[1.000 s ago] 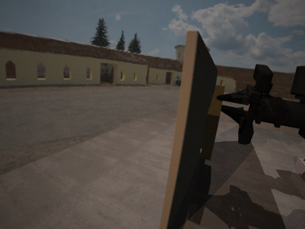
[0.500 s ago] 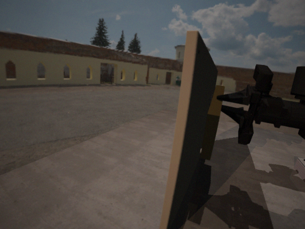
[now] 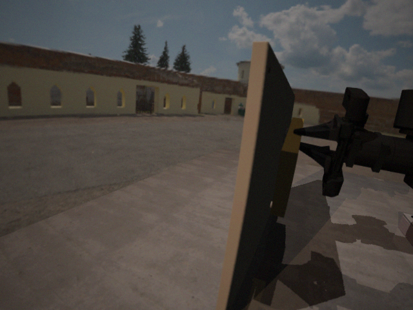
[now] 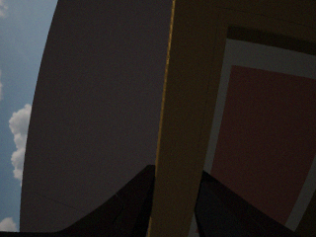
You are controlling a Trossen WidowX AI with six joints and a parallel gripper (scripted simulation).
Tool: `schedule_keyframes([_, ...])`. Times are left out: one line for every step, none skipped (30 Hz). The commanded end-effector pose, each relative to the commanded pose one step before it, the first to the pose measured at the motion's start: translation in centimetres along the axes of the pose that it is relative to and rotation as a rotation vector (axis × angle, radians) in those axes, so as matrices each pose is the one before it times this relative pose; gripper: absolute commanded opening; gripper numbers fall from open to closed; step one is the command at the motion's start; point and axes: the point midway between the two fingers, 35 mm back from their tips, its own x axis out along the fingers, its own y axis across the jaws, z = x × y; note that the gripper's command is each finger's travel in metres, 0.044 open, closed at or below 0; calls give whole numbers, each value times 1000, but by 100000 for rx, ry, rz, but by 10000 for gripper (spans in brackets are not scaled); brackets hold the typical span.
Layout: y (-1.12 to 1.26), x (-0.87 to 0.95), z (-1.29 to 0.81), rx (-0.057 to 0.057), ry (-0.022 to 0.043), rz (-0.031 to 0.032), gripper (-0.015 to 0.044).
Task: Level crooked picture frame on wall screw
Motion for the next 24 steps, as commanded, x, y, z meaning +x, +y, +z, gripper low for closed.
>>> schedule_keyframes([7,6,15,3093,62,-59,0])
schedule_keyframes([12,-2,4,1047,4,-2,0])
schedule_keyframes([0,0,0,0,0,0,0])
schedule_keyframes([7,-2,2,524,2,-1,0])
schedule_keyframes([7,-2,2,524,2,-1,0])
schedule_keyframes([14,-3,2,1047,4,-2,0])
schedule_keyframes([0,0,0,0,0,0,0])
schedule_keyframes([6,-2,1,524,2,-1,0])
schedule_keyframes([6,-2,1,524,2,-1,0])
schedule_keyframes([11,-3,3,1047,4,-2,0])
schedule_keyframes([0,0,0,0,0,0,0])
schedule_keyframes([6,-2,1,524,2,-1,0])
schedule_keyframes([6,-2,1,524,2,-1,0])
schedule_keyframes([11,-3,3,1047,4,-2,0])
schedule_keyframes([0,0,0,0,0,0,0])
schedule_keyframes([6,-2,1,524,2,-1,0])
schedule_keyframes([6,-2,1,524,2,-1,0])
schedule_keyframes([11,-3,3,1047,4,-2,0])
schedule_keyframes([0,0,0,0,0,0,0])
schedule_keyframes([6,-2,1,524,2,-1,0])
schedule_keyframes([6,-2,1,524,2,-1,0])
schedule_keyframes([11,-3,3,1047,4,-2,0])
schedule_keyframes([0,0,0,0,0,0,0])
schedule_keyframes([6,-2,2,524,2,-1,0])
